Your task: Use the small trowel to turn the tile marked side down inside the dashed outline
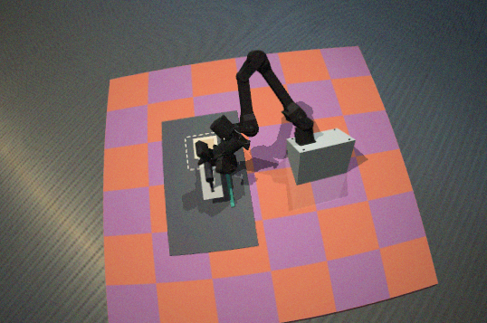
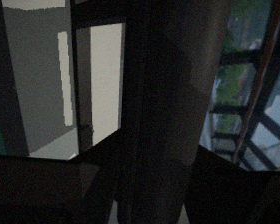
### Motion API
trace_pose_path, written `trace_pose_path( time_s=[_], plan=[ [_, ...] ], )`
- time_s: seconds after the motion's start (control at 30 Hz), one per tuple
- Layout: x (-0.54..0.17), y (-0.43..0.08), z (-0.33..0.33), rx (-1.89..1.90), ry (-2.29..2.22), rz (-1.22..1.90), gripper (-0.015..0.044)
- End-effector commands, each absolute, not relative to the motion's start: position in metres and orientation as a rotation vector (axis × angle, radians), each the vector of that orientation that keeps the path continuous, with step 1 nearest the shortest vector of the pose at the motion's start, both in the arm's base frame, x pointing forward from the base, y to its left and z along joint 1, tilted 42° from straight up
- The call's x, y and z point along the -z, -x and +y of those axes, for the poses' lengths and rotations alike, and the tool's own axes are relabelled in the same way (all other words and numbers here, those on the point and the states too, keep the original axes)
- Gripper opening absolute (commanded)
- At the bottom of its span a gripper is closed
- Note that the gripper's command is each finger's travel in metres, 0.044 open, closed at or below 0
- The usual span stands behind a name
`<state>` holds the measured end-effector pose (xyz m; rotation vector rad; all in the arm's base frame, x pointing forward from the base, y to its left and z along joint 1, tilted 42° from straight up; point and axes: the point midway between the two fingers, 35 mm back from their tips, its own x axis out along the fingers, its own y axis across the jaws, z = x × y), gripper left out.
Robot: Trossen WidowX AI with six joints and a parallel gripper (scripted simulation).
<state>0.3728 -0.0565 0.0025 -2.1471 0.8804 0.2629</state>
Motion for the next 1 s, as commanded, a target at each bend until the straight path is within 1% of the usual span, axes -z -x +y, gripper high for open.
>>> trace_pose_path(
  time_s=[0.0, 0.33, 0.97],
  plan=[
    [-0.003, -0.379, -0.041, -0.251, 2.142, 0.861, 0.0000],
    [0.006, -0.380, -0.007, -0.246, 2.144, 0.858, 0.0000],
    [0.006, -0.380, -0.006, -0.246, 2.144, 0.858, 0.0000]
  ],
)
